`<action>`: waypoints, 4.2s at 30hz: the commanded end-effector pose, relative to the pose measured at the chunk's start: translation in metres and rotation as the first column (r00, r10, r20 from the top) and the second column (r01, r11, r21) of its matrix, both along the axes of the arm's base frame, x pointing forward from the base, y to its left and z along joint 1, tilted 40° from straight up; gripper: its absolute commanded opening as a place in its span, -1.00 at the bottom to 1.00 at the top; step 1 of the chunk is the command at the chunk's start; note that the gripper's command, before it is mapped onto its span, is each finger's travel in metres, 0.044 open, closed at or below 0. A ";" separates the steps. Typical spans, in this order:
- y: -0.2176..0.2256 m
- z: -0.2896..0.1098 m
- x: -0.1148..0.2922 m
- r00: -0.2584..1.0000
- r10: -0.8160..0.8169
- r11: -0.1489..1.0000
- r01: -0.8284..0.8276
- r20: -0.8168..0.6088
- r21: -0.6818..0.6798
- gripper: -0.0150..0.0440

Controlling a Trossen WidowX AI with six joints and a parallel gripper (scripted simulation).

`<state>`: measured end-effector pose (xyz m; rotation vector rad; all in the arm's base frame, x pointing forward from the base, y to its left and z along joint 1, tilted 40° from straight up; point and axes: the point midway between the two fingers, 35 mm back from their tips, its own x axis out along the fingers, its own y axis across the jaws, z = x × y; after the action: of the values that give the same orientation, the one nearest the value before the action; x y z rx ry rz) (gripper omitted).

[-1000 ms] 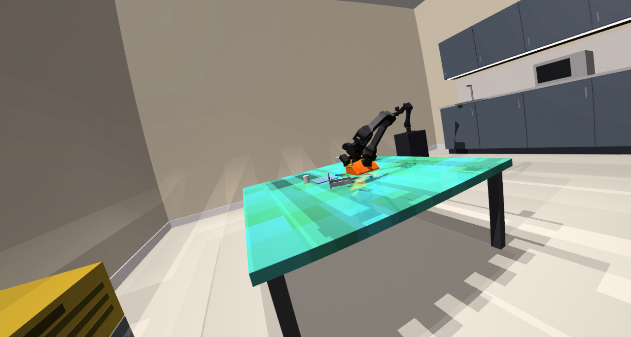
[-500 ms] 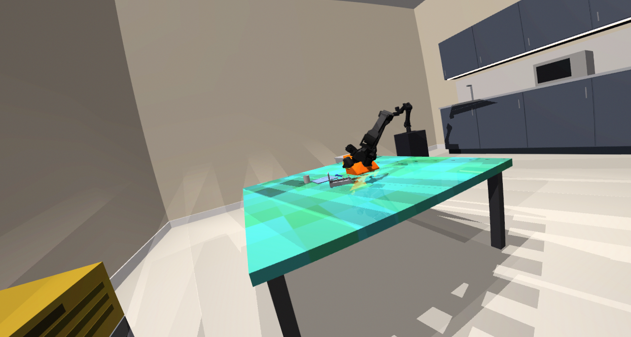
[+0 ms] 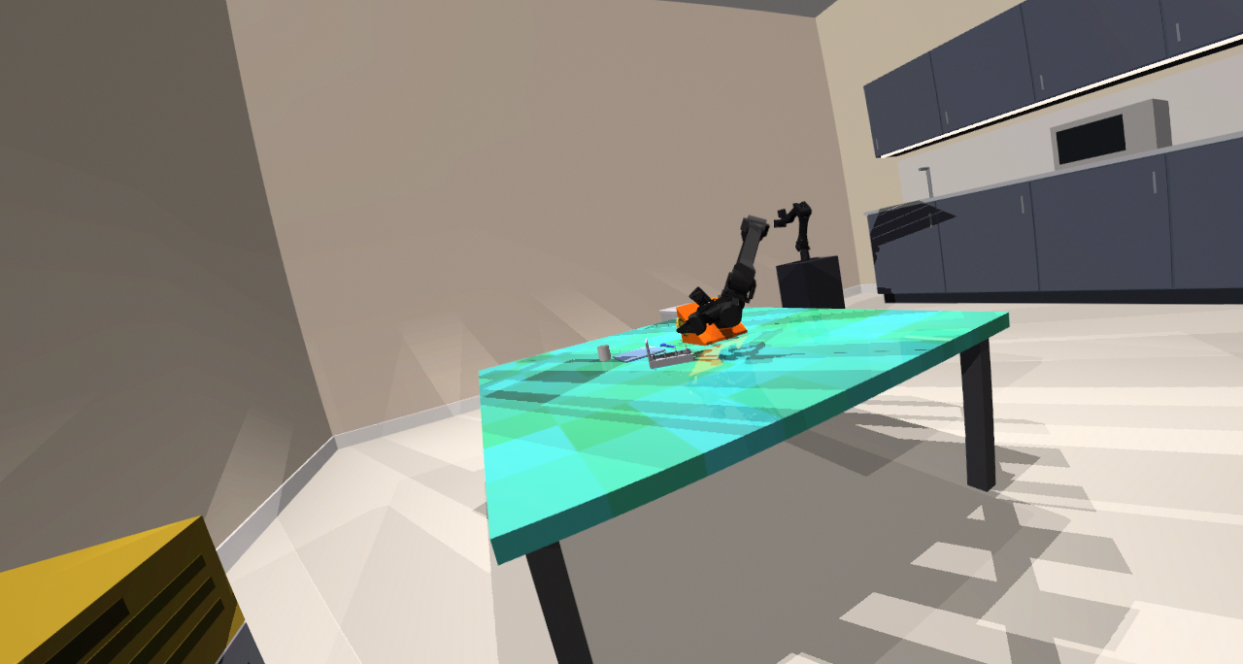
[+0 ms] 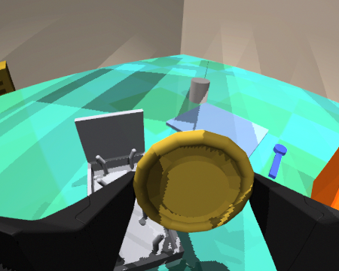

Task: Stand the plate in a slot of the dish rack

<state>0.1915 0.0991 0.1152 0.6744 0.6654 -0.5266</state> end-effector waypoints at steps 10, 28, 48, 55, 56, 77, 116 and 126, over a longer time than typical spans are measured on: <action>0.014 0.012 -0.005 0.966 0.094 0.995 -0.089 0.240 -0.033 -0.49; 0.025 0.023 -0.013 0.901 0.150 0.988 -0.146 0.407 -0.042 -0.49; 0.042 -0.005 0.005 0.900 0.145 0.989 -0.146 0.410 -0.029 -0.49; 0.040 -0.009 0.016 0.899 0.138 0.990 -0.143 0.416 -0.019 -0.49; 0.039 -0.010 0.017 0.898 0.138 0.990 -0.143 0.417 -0.018 -0.49; 0.049 -0.024 0.020 0.898 0.134 0.989 -0.147 0.420 -0.004 -0.49; -0.014 0.055 0.041 0.903 0.146 0.989 -0.144 0.405 -0.035 0.86; -0.030 0.060 0.049 0.924 0.202 0.978 -0.169 0.326 -0.126 0.86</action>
<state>0.2361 0.0724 0.1758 0.6460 0.3357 -0.2454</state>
